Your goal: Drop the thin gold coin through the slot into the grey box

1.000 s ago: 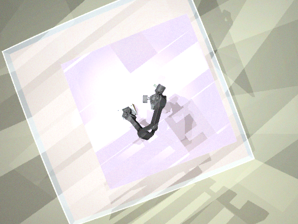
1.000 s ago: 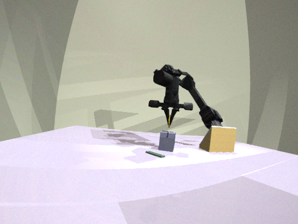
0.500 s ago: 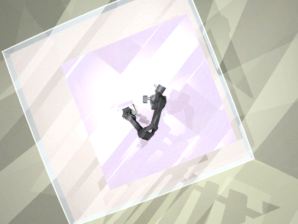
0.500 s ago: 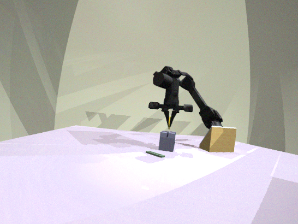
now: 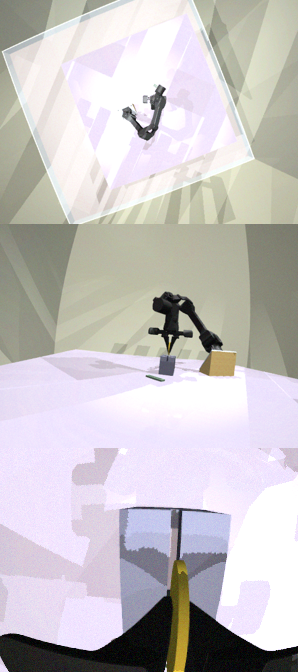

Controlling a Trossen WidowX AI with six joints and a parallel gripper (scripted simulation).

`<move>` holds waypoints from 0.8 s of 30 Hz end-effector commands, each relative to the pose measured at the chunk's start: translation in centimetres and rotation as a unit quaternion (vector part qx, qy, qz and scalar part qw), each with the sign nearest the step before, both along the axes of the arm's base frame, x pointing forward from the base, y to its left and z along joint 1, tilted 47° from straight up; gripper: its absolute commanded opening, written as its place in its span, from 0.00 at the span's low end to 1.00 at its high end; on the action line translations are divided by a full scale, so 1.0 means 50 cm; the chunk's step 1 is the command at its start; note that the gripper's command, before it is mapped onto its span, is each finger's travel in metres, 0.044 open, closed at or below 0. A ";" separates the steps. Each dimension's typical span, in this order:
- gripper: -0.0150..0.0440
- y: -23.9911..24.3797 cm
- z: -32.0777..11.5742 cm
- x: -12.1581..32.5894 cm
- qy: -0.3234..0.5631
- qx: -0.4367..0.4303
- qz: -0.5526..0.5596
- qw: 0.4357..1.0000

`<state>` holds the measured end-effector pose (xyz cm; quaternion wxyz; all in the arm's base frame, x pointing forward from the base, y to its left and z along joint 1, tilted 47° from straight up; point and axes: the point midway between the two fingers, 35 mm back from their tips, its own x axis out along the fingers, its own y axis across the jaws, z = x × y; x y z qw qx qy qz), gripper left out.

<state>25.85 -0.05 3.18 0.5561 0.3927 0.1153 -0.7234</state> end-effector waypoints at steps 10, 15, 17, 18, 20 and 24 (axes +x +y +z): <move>0.53 -0.002 -0.002 0.000 0.000 0.000 0.000 1.000; 0.53 -0.002 -0.002 0.000 0.000 0.000 0.000 1.000; 0.53 -0.002 -0.002 0.000 0.000 0.000 0.000 1.000; 0.53 -0.002 -0.002 0.000 0.000 0.000 0.000 1.000; 0.62 0.002 0.002 0.000 0.000 0.000 0.000 1.000; 0.79 0.023 0.021 0.002 0.001 0.000 0.000 1.000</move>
